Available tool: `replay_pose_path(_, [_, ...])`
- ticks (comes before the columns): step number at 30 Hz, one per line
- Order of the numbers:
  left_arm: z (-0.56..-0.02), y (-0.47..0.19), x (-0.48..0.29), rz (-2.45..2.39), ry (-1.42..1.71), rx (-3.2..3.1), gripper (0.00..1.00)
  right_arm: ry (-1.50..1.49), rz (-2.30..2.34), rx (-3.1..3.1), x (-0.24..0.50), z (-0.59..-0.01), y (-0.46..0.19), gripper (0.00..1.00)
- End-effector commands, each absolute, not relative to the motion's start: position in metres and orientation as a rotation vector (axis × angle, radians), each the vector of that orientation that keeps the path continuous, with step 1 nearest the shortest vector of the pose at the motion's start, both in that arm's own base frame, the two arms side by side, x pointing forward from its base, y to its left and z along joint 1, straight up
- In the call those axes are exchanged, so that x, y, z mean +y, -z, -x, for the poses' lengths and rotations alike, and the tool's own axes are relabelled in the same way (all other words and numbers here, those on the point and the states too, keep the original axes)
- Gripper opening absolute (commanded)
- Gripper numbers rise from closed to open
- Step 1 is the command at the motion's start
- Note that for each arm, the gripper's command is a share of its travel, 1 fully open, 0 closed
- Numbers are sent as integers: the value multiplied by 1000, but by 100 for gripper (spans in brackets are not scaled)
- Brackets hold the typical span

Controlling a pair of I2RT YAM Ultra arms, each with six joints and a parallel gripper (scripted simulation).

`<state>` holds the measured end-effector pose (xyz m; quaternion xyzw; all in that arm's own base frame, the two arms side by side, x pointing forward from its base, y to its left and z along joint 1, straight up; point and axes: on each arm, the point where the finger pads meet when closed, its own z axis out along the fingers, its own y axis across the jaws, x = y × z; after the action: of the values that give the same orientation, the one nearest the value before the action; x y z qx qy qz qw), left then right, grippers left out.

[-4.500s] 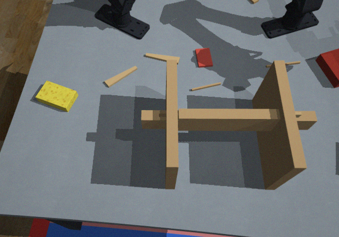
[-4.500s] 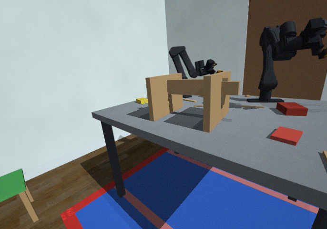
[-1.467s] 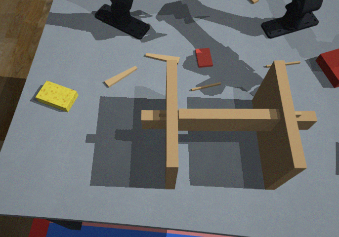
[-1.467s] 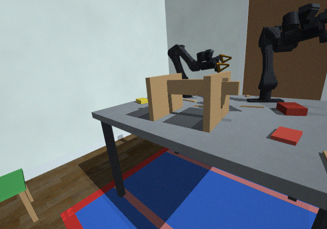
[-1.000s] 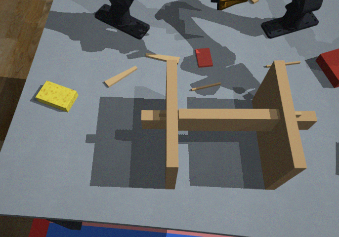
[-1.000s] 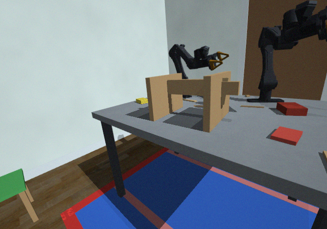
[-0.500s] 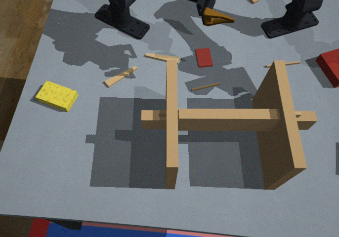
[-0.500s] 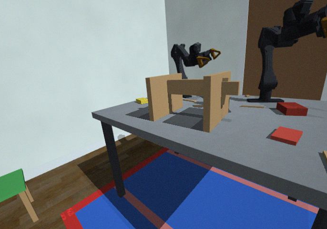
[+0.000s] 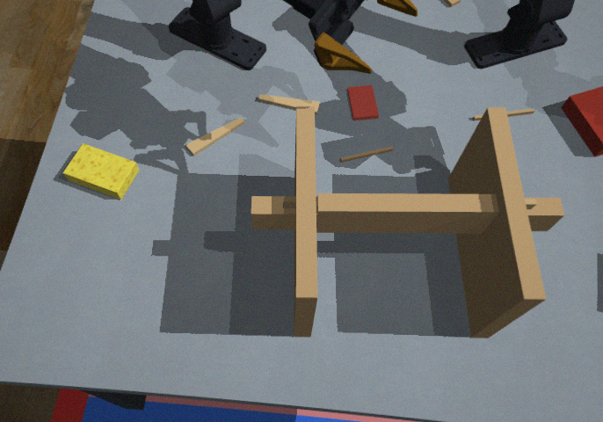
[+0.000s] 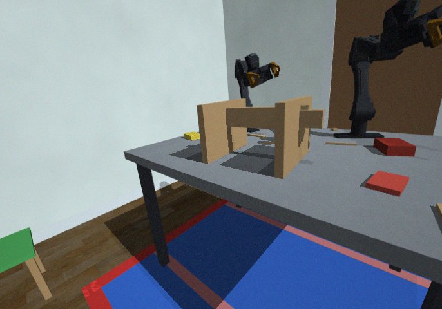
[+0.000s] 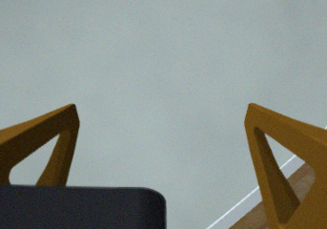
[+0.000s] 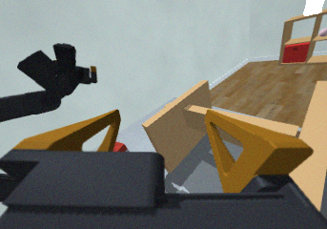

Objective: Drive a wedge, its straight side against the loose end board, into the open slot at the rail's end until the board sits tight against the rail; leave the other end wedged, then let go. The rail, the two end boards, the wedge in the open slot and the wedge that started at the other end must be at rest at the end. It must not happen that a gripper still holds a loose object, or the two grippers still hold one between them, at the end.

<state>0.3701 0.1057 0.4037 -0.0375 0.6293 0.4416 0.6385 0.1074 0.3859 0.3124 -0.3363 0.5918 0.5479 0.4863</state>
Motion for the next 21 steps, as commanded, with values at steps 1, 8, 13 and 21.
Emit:
replay_pose_path(1, [-365, -427, 102, 103, -945, 1388, 100, -1307, 784, 1385, 380, -118, -341, 100])
replay_pose_path(8, [-370, -430, 93, 83, -857, 1387, 100, -1181, 702, 1403, 362, -165, -351, 100])
replay_pose_path(13, [-372, -431, 89, 74, -796, 1390, 100, -1087, 645, 1416, 345, -197, -357, 100])
replay_pose_path(21, [-375, -433, 78, 56, -716, 1392, 100, -997, 594, 1421, 323, -227, -367, 100])
